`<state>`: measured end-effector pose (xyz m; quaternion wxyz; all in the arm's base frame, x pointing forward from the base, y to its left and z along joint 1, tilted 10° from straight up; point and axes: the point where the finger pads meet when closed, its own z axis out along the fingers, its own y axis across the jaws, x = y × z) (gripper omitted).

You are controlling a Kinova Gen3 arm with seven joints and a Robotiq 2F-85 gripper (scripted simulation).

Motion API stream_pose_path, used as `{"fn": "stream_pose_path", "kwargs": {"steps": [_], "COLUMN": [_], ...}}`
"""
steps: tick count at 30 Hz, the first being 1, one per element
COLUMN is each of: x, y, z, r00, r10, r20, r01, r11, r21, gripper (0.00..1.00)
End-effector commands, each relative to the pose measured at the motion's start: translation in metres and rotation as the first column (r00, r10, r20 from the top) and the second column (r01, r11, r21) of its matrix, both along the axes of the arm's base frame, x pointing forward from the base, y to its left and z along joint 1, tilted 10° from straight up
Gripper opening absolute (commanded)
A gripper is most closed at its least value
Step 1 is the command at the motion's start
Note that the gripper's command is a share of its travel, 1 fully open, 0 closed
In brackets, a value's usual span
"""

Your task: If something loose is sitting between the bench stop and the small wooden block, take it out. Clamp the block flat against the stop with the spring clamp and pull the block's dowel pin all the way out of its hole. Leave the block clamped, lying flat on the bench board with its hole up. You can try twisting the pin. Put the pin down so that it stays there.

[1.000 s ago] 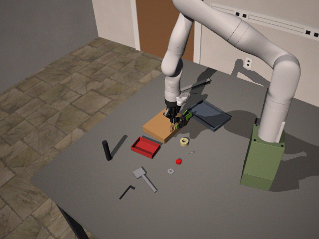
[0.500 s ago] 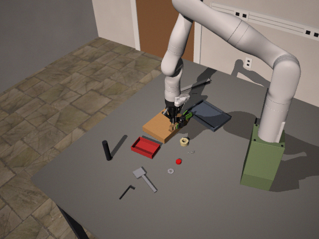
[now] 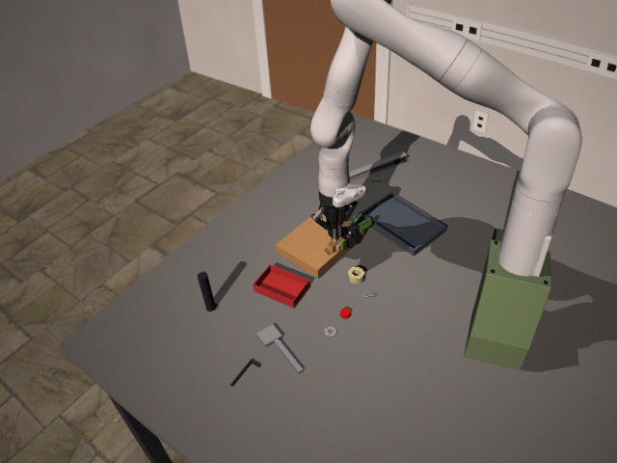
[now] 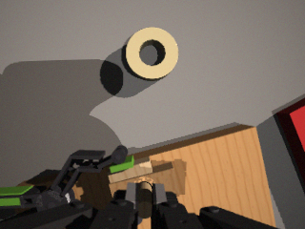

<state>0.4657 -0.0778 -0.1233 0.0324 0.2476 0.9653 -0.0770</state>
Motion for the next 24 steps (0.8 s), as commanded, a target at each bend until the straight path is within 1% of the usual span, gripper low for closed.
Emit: {"fn": "stream_pose_path", "kwargs": {"steps": [1, 14, 16, 24], "x": [0.0015, 0.0015, 0.0015, 0.0015], "y": [0.0005, 0.0005, 0.0005, 0.0005], "z": [0.001, 0.0012, 0.0012, 0.0013], "r00": [1.0, 0.984, 0.984, 0.964], "r10": [-0.03, -0.177, -0.177, -0.264], "r20": [0.008, 0.032, 0.032, 0.046], "r01": [0.03, 0.177, 0.177, 0.263], "r11": [1.0, 0.984, 0.984, 0.965], "r21": [0.001, 0.007, 0.007, 0.013], "gripper": [0.1, 0.1, 0.1, 0.1]}}
